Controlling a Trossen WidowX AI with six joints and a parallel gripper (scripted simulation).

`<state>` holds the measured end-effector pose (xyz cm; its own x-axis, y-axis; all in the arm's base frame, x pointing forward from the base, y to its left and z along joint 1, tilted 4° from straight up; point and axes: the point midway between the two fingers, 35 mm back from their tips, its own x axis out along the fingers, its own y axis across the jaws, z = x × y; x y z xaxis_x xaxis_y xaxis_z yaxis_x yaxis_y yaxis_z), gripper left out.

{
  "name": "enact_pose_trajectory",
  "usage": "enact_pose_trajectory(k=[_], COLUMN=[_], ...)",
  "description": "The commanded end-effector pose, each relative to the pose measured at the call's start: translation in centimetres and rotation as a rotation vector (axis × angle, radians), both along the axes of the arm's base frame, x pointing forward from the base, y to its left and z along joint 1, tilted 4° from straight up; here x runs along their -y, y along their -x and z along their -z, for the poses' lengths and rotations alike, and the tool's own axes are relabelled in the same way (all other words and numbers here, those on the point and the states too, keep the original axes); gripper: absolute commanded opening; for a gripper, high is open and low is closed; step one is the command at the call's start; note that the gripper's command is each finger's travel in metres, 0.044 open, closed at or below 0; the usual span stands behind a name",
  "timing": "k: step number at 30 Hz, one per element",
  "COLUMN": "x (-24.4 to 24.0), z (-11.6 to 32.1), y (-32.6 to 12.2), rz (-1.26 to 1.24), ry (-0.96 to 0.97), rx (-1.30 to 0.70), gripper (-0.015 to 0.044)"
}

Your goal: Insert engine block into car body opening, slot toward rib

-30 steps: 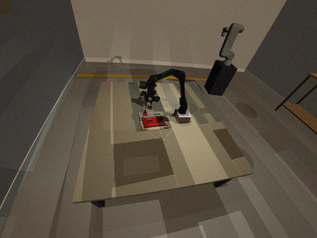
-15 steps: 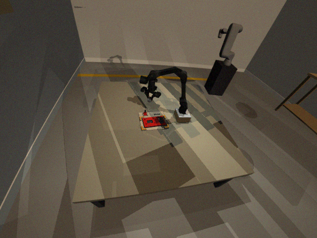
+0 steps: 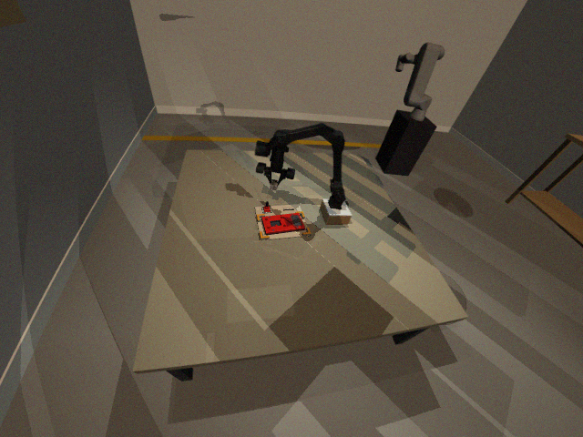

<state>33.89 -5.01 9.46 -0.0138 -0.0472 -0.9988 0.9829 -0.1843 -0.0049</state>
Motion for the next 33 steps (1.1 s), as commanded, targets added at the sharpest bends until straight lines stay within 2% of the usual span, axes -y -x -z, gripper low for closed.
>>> enact_pose_trajectory(k=[1,33], x=[-1.1,-10.3], z=[0.7,4.7], y=[-0.1,-0.4], rz=[-0.130,-1.211], ry=[-0.005,-0.025], rx=[-0.012,-0.056], gripper=[0.0000,0.0000])
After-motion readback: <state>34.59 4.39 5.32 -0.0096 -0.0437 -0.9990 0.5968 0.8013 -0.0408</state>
